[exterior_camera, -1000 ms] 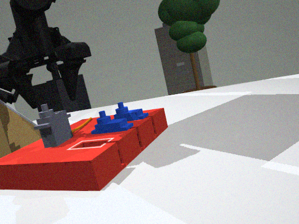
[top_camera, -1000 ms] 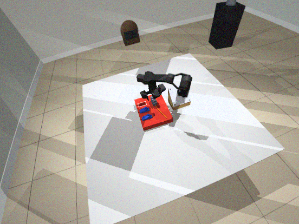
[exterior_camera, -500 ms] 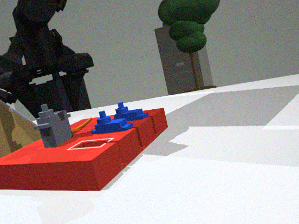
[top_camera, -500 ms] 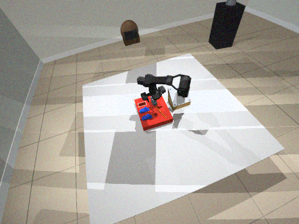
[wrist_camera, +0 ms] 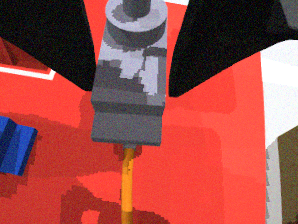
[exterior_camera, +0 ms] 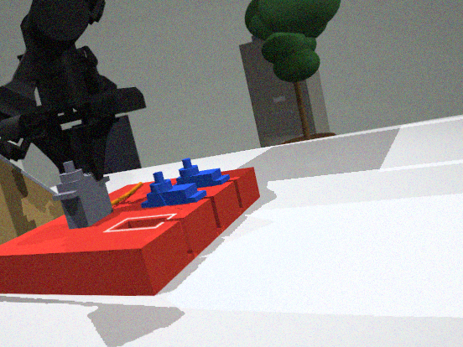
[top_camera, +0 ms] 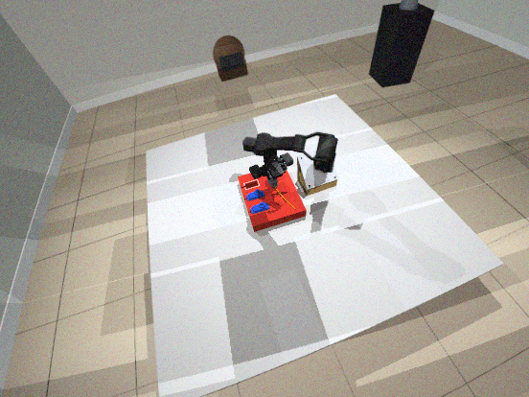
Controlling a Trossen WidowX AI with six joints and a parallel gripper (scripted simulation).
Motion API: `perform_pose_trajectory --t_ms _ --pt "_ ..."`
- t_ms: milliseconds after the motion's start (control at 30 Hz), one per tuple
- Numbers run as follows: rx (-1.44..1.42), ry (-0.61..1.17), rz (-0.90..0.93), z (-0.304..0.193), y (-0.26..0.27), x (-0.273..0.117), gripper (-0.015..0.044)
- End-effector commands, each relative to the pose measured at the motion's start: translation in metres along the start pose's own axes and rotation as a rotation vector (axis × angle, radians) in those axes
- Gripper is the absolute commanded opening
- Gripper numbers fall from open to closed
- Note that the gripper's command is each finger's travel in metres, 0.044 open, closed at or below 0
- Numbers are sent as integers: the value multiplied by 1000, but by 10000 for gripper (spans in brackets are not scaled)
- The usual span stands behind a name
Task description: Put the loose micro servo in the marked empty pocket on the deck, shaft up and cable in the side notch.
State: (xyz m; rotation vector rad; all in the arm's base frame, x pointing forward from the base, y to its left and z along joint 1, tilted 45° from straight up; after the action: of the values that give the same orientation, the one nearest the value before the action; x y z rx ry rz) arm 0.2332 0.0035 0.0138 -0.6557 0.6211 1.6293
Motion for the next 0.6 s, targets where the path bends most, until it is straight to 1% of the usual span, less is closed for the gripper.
perform_pose_trajectory --t_ms 0,100,200,233,400,567 --pt "3 -3 0 1 0 1 112" --pt "3 -3 0 1 0 1 92" --pt "3 -3 0 0 0 -5 13" --pt "3 -2 0 0 0 -8 0" --pt "4 -2 0 4 4 -29 0" --pt "4 -2 0 5 4 -29 0"
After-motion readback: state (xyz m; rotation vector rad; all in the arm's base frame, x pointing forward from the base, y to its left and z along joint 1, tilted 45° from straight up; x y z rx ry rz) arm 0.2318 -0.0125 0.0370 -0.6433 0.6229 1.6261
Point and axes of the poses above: the point midway between the two fingers, 35 mm back from their tips, its own x axis out along the fingers, its own y axis across the jaws, z = x × y, the point moved 3 cm from there along -x, back along the fingers, and after that the axes turned 9 degrees about x, right-handed, at the moved point
